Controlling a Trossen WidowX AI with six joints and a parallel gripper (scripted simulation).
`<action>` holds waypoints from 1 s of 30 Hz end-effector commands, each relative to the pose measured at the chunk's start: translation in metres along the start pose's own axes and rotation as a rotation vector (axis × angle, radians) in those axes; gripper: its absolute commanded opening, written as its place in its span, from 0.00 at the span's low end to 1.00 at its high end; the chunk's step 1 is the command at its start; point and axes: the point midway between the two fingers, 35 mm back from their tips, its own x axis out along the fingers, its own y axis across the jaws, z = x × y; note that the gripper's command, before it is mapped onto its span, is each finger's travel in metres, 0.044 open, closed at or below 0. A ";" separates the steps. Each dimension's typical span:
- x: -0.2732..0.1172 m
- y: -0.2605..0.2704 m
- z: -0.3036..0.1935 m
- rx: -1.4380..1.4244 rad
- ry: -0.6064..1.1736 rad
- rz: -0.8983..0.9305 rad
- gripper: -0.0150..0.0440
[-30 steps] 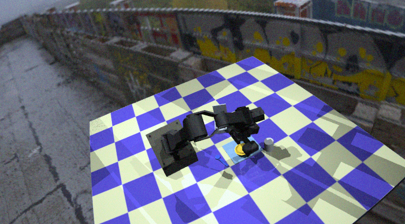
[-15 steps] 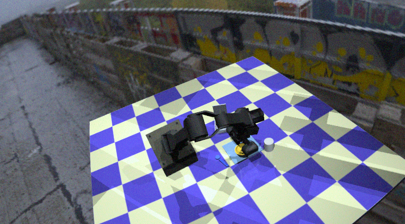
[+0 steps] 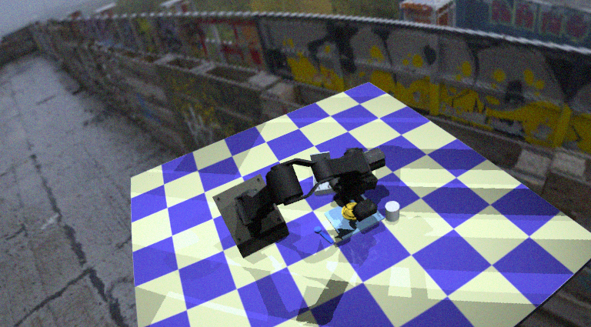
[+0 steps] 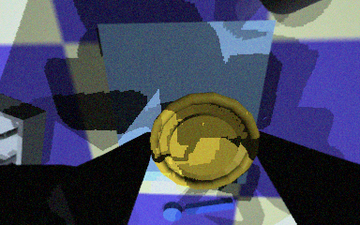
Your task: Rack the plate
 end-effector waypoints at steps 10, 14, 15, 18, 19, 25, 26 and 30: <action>-0.073 0.005 0.010 0.012 -0.012 0.011 0.25; -0.092 0.006 0.011 0.011 -0.011 0.010 0.25; -0.097 0.006 0.011 0.011 -0.011 0.009 0.25; -0.111 0.007 0.010 0.011 -0.011 0.006 0.25; -0.116 0.007 0.010 0.011 -0.011 0.005 0.25; -0.142 0.008 0.009 0.011 -0.012 -0.003 0.25; -0.145 0.008 0.009 0.011 -0.012 -0.004 0.25; -0.147 0.010 0.008 0.016 -0.012 -0.005 0.25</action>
